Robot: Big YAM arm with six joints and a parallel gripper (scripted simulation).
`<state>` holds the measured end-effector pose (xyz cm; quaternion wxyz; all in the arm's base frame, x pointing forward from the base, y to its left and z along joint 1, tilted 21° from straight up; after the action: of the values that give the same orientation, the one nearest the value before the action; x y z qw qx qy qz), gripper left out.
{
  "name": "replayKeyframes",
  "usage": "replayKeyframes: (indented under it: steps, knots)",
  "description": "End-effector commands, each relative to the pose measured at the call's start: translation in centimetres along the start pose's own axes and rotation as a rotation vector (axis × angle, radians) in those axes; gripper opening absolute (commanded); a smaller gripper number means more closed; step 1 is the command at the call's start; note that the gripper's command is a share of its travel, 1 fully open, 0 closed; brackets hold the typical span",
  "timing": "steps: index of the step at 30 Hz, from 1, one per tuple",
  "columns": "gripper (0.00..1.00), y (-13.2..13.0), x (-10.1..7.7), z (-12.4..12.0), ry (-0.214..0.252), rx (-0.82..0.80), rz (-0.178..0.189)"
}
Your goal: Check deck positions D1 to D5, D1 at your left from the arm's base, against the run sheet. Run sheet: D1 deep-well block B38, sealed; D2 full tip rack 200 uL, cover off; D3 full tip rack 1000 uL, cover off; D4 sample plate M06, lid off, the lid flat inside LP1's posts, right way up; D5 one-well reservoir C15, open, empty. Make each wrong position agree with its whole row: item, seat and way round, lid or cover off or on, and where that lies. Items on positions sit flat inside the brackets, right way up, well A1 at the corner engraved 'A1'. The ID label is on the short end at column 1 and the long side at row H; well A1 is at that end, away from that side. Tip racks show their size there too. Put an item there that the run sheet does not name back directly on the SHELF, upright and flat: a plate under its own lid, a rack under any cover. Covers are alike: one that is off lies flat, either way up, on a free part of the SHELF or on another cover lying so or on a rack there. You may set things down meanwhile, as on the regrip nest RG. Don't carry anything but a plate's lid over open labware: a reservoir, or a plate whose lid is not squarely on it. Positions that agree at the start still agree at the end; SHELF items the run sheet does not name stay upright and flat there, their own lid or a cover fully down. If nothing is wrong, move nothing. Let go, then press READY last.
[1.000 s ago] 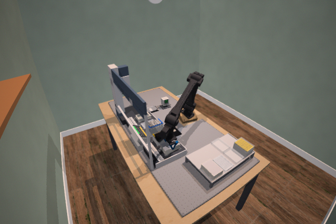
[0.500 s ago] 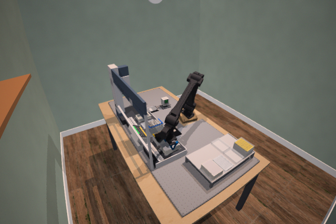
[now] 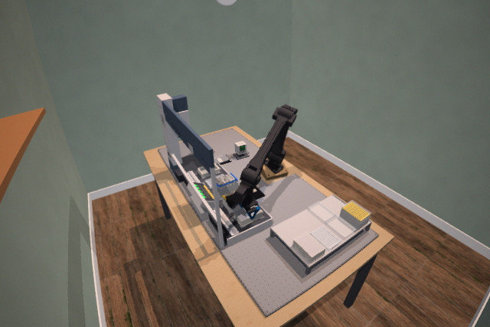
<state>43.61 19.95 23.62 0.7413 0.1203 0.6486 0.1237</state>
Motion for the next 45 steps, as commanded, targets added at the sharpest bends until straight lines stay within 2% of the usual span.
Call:
replayKeyframes:
  steps: [1,6,45]
  knots:
    - [0.0,0.61,-0.2,0.3,-0.02,-0.007,0.006]
    - [0.0,0.46,0.55,0.15,-0.008,-0.006,0.002]
    - [0.0,0.52,-0.15,-0.01,-0.02,-0.01,0.007]
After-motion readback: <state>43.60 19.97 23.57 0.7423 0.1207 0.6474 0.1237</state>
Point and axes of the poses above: the point where the finger pads meet when closed, its own x axis out along the fingers, its own y axis across the jaws, z = x × y, the point moved 6 cm from there along -x, back along the fingers, and after that the axes turned 10 degrees about -x, right-handed, at the moved point
